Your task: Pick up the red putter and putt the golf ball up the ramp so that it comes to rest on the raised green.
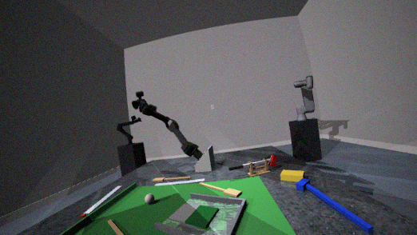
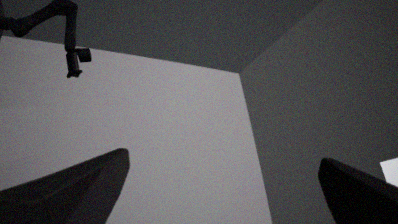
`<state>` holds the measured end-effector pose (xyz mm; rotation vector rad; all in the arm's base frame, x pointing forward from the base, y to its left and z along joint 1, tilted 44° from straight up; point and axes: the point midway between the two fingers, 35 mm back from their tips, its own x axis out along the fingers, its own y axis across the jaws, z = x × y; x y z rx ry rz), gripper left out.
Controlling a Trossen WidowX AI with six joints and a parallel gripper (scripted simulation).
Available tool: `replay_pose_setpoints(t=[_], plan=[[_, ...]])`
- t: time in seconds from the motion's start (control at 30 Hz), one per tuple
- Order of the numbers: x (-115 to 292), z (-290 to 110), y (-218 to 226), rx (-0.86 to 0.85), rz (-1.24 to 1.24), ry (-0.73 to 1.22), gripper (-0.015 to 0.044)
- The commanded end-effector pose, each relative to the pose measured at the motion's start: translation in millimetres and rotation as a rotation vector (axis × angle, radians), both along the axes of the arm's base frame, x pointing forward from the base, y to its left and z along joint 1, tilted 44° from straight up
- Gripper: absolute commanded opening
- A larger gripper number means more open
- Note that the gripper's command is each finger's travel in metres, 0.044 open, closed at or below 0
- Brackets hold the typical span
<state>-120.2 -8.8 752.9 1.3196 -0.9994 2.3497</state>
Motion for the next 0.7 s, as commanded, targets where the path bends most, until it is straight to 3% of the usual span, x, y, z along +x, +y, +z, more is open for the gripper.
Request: replay_pose_setpoints(t=[0.0,0.33,0.67], plan=[[49.4,10.8,-6.4,0.046,-0.062,0.155,0.0440],[207.9,14.9,-15.3,0.145,-0.291,0.596,0.0440],[357.9,-28.0,6.3,0.060,-0.576,1.006,0.0440]])
